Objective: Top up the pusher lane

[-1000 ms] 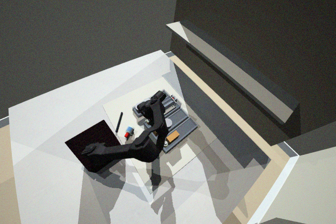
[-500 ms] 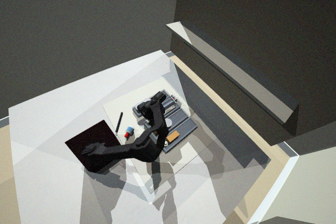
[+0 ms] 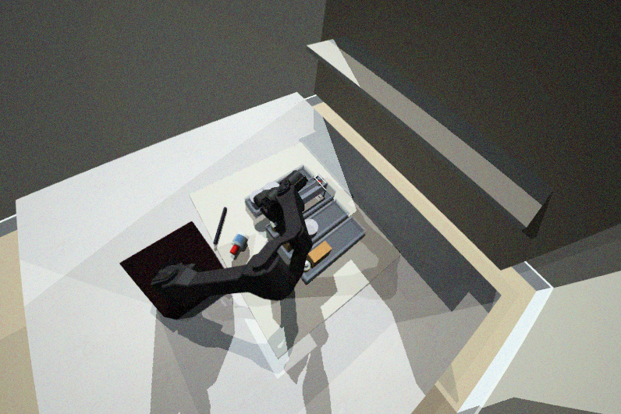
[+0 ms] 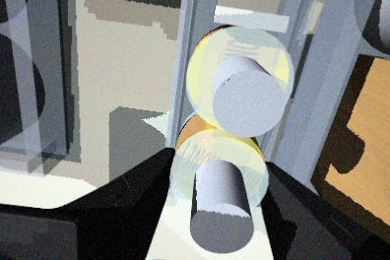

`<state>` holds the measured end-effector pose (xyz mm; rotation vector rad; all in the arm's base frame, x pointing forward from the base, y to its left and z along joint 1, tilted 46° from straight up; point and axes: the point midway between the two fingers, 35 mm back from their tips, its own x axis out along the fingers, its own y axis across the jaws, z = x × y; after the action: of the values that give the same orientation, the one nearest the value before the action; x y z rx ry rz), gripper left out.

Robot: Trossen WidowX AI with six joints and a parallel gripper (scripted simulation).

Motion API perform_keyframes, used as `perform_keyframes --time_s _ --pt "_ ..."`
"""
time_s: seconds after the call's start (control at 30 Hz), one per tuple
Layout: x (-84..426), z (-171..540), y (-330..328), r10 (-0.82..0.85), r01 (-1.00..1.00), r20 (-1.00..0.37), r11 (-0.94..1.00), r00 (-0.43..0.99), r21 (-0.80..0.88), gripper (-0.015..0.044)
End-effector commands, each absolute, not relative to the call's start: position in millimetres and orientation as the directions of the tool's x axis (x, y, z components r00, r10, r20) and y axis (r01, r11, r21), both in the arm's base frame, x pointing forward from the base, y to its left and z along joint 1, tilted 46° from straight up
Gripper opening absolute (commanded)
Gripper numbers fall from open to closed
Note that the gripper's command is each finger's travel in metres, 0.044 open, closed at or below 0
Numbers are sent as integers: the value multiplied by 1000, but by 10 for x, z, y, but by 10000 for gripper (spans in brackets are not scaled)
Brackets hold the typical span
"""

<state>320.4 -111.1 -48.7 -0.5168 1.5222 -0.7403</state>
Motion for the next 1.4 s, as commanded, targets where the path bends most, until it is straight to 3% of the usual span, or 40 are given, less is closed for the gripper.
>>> perform_keyframes --time_s 0.0,1.37 --pt "3234 -488 -1130 -716 116 -693 683 -84 -721 0" --pt "3172 -527 -1163 -717 116 -692 683 -84 -721 0"
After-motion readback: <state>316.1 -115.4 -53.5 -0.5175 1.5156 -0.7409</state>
